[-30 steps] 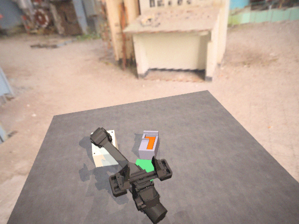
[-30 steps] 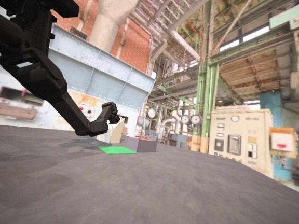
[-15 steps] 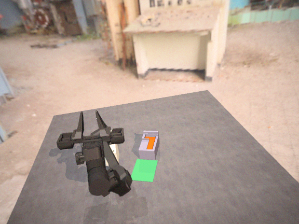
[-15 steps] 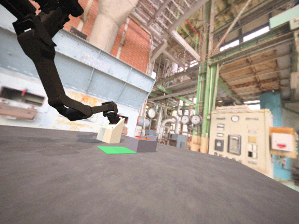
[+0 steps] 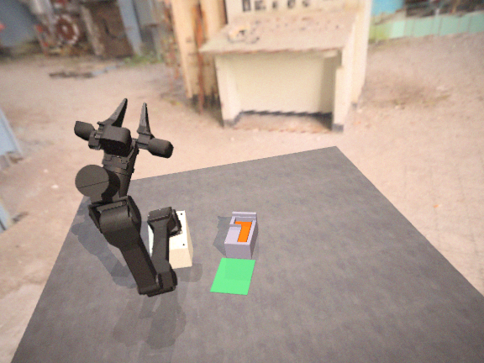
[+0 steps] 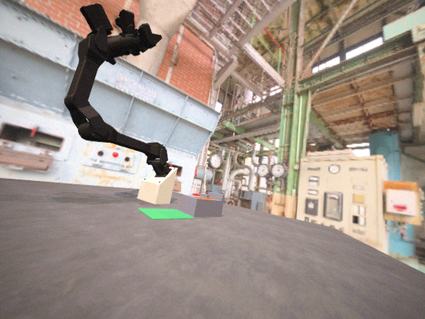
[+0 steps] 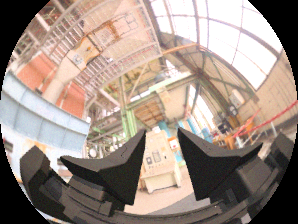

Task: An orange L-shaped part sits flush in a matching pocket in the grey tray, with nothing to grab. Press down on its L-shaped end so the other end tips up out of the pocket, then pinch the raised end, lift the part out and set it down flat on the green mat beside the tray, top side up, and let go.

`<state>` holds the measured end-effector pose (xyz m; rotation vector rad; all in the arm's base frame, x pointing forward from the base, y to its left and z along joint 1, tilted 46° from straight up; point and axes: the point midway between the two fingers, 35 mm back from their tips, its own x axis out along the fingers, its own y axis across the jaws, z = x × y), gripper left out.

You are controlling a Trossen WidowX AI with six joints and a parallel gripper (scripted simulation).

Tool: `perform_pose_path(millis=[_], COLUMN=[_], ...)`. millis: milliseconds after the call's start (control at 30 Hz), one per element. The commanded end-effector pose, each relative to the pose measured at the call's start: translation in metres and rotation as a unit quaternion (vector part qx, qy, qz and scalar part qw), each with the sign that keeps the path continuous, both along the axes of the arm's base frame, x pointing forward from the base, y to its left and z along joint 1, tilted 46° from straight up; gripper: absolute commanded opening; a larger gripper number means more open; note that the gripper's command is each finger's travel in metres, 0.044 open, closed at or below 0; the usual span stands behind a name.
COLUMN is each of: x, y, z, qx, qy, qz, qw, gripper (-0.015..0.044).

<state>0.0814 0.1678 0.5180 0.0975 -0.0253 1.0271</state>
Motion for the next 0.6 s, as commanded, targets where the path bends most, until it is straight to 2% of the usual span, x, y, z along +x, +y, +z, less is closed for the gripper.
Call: perform_pose_path(millis=[0, 200, 567], x=[0.023, 0.077, 0.177], y=[0.036, 0.077, 0.081], z=[-0.032, -0.101, -0.247], qx=[-0.055, -0.14, -0.269], qy=[0.034, 0.119, 0.274], qz=[-0.045, -0.136, -0.316], qw=[0.997, 0.974, 0.867], gripper=[0.018, 0.018, 0.018])
